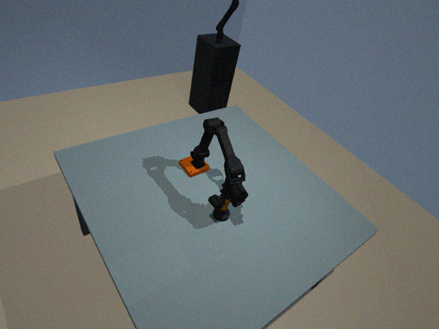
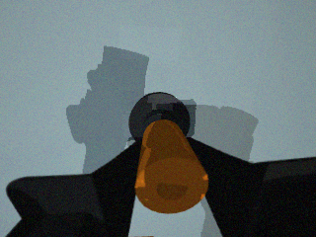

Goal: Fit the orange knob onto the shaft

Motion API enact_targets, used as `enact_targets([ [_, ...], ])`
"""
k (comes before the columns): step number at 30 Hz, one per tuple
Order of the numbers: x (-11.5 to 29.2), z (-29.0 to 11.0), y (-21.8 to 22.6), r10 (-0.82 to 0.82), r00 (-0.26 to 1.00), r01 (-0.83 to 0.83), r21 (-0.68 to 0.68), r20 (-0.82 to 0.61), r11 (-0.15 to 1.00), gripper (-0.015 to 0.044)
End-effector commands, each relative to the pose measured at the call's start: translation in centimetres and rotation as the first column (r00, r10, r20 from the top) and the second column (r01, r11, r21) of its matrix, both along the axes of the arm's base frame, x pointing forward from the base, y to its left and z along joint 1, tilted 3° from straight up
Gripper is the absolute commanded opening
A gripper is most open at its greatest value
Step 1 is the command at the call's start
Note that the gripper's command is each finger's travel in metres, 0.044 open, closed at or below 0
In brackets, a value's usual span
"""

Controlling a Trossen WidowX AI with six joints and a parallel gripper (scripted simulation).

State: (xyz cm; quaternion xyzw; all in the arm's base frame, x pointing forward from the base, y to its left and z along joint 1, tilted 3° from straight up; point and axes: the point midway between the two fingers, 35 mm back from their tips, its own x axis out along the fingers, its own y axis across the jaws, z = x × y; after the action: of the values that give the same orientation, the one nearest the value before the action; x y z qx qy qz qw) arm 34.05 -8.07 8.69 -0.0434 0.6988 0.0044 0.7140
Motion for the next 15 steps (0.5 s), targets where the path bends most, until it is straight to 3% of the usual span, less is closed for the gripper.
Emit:
enact_targets([
  [1, -0.14, -0.22, 0.01, 0.019, 1.000, -0.019, -0.001, -0.004, 1.000, 0.0000],
  [15, -0.05, -0.23, 0.01, 0.019, 1.000, -0.019, -0.001, -0.004, 1.000, 0.0000],
])
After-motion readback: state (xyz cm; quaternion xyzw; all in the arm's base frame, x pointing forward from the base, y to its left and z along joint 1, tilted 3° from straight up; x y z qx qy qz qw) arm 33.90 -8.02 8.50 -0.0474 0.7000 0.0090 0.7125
